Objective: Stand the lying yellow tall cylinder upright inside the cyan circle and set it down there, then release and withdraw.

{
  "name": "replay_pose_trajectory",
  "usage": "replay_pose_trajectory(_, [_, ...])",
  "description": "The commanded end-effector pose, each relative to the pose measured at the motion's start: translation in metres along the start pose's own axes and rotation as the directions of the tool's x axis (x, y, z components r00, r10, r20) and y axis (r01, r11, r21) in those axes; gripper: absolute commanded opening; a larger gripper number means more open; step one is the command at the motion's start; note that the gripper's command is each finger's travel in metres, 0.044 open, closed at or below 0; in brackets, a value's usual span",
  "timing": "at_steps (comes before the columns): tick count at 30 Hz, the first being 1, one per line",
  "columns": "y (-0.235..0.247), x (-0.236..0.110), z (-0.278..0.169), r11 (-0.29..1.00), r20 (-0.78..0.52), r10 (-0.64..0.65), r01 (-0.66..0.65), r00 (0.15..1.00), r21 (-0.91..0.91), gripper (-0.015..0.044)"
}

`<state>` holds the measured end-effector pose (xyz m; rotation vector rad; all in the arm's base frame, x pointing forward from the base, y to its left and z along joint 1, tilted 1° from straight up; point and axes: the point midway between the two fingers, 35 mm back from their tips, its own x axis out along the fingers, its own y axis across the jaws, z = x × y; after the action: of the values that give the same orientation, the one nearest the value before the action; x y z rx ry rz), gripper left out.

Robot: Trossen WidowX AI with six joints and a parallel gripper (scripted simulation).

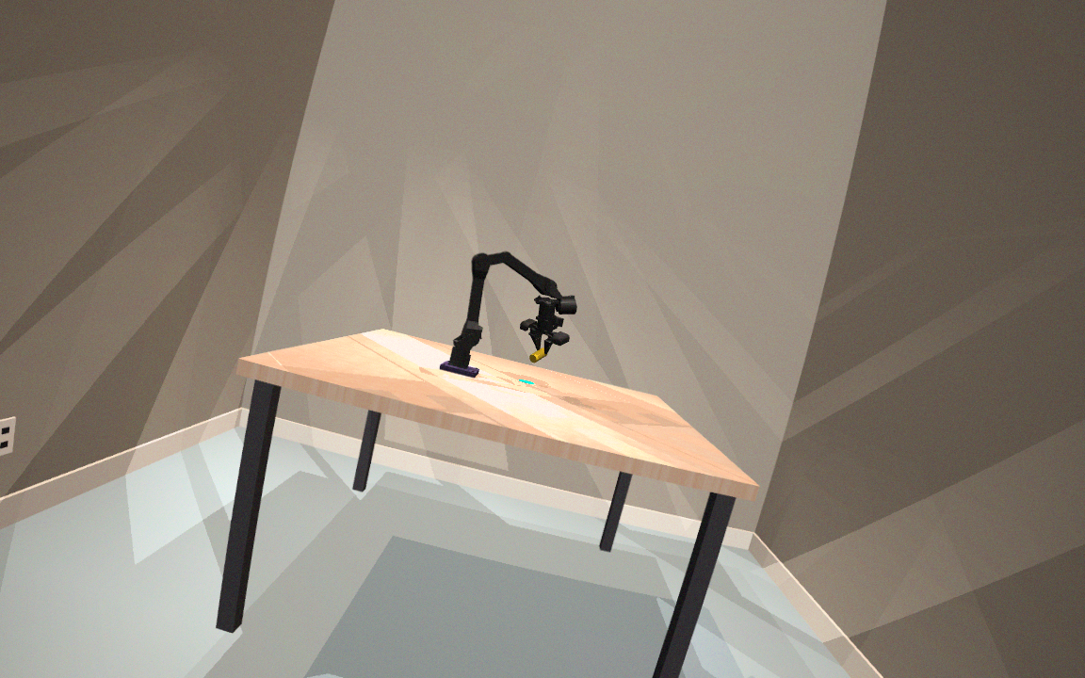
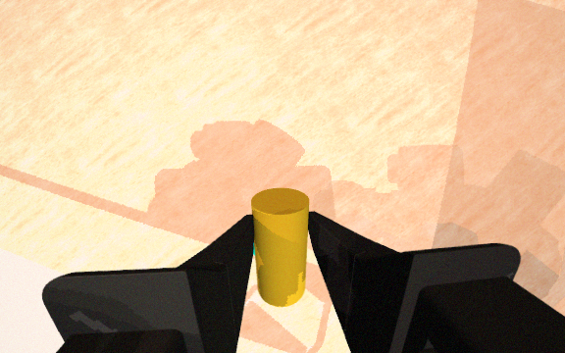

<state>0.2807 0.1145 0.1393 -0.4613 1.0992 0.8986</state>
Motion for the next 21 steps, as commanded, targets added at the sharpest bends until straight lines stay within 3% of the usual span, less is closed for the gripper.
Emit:
replay_pose_trajectory(1, [-0.0003, 0.0026, -0.0014, 1.000, 0.028, 0.010, -0.011, 1.000, 0.016, 0.0105])
replay_pose_trajectory(21, [-0.0069, 0.0072, -0.0004, 0.998, 0.169, 0.025, -0.034, 0.985, 0.051, 0.0105])
